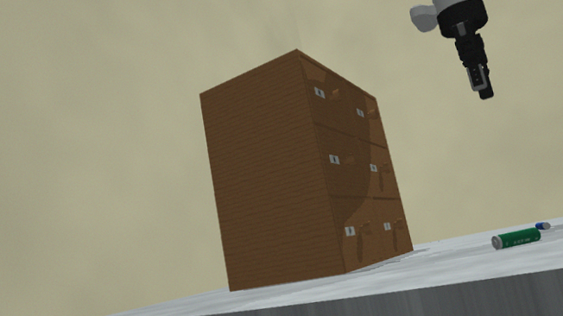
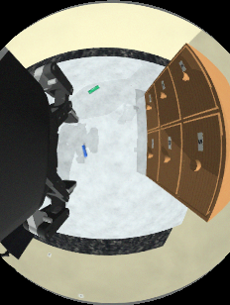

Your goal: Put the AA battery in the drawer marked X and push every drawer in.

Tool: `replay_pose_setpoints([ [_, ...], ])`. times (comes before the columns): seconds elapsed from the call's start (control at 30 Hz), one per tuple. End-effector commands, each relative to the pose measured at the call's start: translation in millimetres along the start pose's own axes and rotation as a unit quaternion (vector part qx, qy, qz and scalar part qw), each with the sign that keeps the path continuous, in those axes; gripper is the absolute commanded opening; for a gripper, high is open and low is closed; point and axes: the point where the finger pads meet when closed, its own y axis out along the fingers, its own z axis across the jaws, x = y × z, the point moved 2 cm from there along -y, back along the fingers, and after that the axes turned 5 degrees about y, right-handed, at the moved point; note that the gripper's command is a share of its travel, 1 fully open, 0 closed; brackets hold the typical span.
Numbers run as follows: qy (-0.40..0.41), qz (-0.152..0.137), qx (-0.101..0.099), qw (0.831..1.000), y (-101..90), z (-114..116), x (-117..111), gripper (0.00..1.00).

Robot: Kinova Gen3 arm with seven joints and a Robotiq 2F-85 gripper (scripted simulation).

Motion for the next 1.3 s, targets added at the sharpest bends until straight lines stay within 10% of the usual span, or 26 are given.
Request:
replay_pose_setpoints([
  [0.0,-0.002,0.005,0.017,1.000,7.7,5,1,1.00],
  [0.4,0.012,0.071,0.104,0.992,43.0,41,-15,1.00],
  [0.73,0.018,0.193,0.163,0.967,71.0,65,-46,1.00],
  [1.0,0.015,0.275,0.154,0.949,80.9,59,-64,1.00],
  [1.27,0.009,0.359,0.092,0.929,89.3,31,-75,1.00],
])
